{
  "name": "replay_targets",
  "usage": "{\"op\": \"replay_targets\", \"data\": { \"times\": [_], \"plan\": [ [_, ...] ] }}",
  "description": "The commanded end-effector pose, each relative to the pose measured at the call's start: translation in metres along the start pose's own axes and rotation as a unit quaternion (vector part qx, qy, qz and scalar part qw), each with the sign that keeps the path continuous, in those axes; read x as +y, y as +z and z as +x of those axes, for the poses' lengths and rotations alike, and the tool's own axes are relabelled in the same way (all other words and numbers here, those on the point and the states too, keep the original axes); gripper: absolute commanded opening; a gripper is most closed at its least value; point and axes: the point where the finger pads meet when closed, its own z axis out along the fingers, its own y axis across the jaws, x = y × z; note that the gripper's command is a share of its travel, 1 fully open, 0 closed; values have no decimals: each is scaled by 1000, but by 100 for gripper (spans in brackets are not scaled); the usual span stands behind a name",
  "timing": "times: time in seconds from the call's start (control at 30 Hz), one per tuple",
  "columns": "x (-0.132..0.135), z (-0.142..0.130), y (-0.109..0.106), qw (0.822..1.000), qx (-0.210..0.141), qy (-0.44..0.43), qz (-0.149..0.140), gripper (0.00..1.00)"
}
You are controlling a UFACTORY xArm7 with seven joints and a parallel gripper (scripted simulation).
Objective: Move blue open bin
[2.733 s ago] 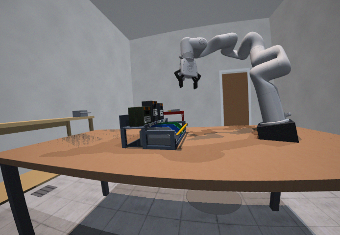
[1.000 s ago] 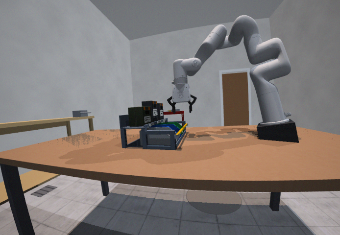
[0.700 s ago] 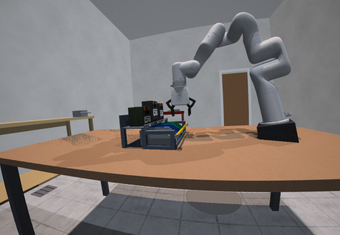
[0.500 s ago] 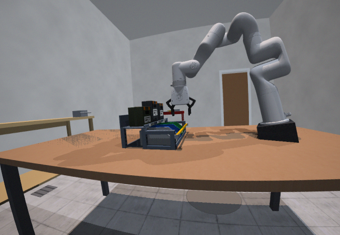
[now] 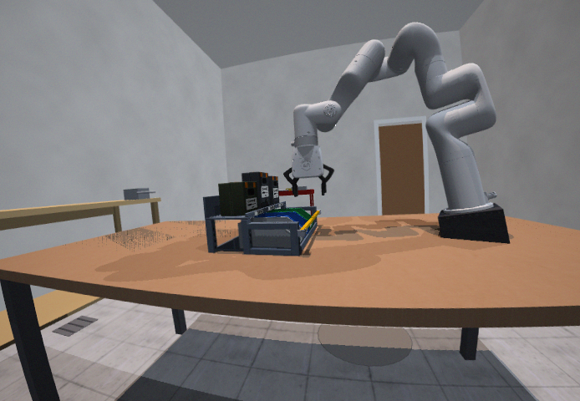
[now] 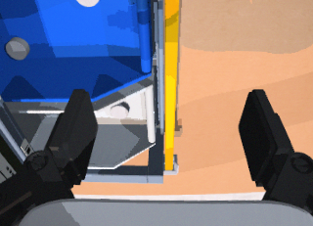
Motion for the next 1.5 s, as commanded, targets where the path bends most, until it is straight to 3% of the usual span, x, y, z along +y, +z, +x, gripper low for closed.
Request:
{"op": "replay_targets", "data": {
  "times": [0.0,1.47],
  "plan": [
    [0,0,-6,1000,-1,0,2,100],
    [1,1,-10,1000,0,0,2,100]
  ]
}}
